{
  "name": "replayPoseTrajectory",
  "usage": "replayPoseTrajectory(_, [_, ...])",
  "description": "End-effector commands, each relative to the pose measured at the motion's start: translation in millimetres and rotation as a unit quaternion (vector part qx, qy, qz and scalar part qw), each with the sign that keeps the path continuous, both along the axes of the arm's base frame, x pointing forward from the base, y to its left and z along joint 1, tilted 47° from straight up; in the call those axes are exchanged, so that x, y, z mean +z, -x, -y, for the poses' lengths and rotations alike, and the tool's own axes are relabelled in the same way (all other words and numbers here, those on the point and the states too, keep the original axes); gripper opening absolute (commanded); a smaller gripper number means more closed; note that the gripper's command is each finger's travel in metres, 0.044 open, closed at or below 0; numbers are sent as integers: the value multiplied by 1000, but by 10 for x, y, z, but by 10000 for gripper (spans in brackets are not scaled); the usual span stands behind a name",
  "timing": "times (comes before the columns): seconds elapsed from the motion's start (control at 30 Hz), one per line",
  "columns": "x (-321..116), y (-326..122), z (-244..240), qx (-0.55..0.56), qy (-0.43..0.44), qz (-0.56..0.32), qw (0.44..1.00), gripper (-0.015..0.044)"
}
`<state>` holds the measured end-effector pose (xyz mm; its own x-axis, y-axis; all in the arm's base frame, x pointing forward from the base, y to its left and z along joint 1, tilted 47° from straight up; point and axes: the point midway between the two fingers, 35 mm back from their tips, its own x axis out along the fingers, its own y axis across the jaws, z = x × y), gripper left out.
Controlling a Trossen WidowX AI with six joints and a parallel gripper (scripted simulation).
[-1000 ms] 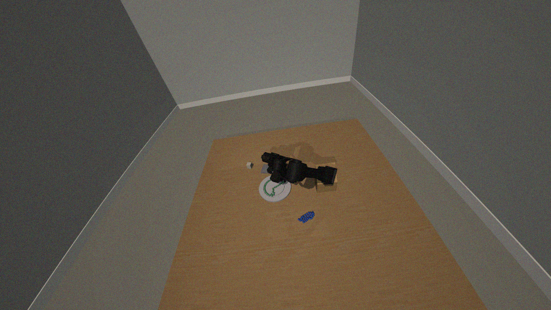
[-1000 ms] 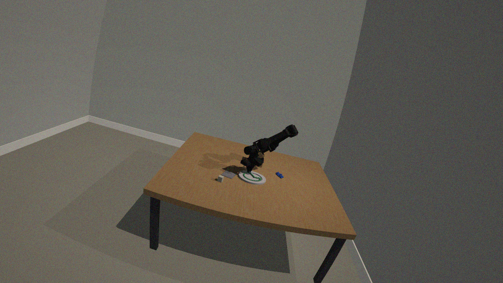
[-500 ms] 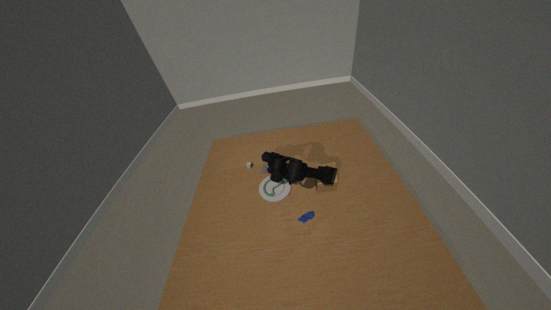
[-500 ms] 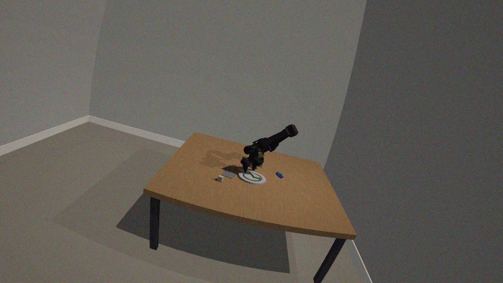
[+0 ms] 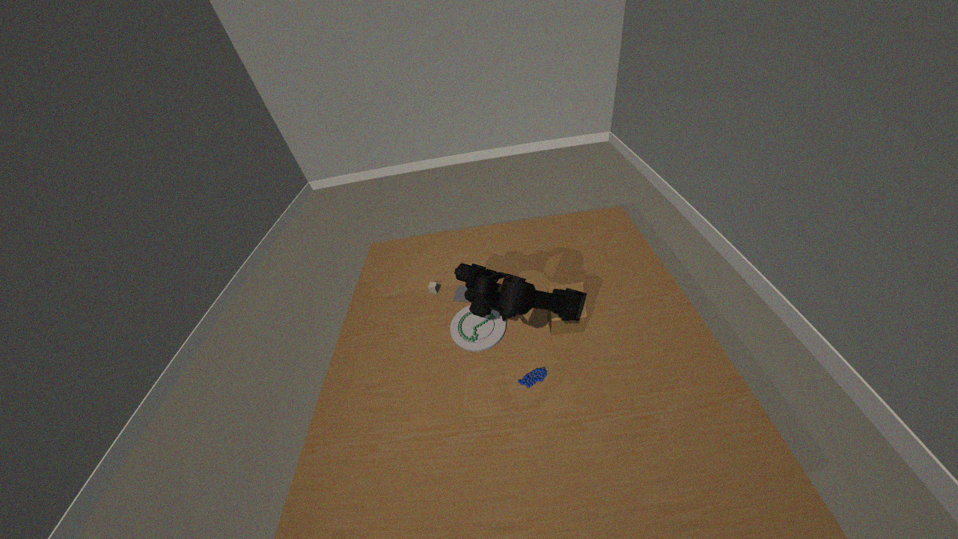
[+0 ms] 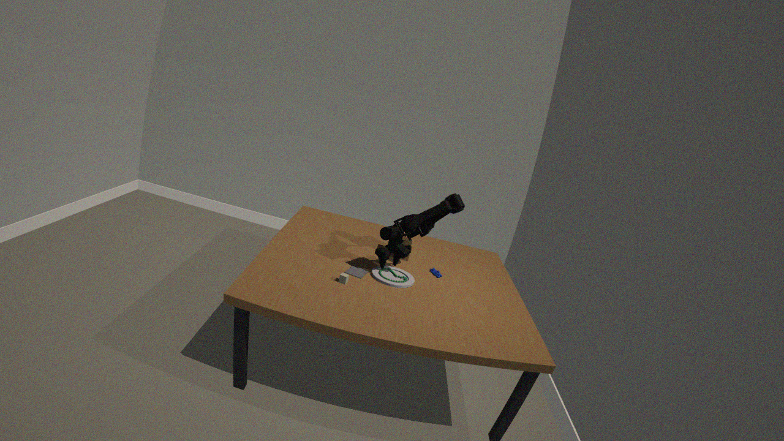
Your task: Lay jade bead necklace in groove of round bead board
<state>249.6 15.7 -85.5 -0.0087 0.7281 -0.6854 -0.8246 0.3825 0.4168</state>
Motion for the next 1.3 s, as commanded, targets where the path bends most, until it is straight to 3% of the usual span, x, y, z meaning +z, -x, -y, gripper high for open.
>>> replayPoseTrajectory(0.0, [8, -5, 6, 2, 1, 2, 1000, 440])
replayPoseTrajectory(0.1, [8, -5, 6, 2, 1, 2, 1000, 440])
replayPoseTrajectory(0.33, [313, -187, 144, -113, 3, -118, 987, 256])
replayPoseTrajectory(0.5, [325, -192, 149, -116, 3, -122, 986, 125])
replayPoseTrajectory(1.27, [129, -196, -56, -116, 3, -121, 986, 120])
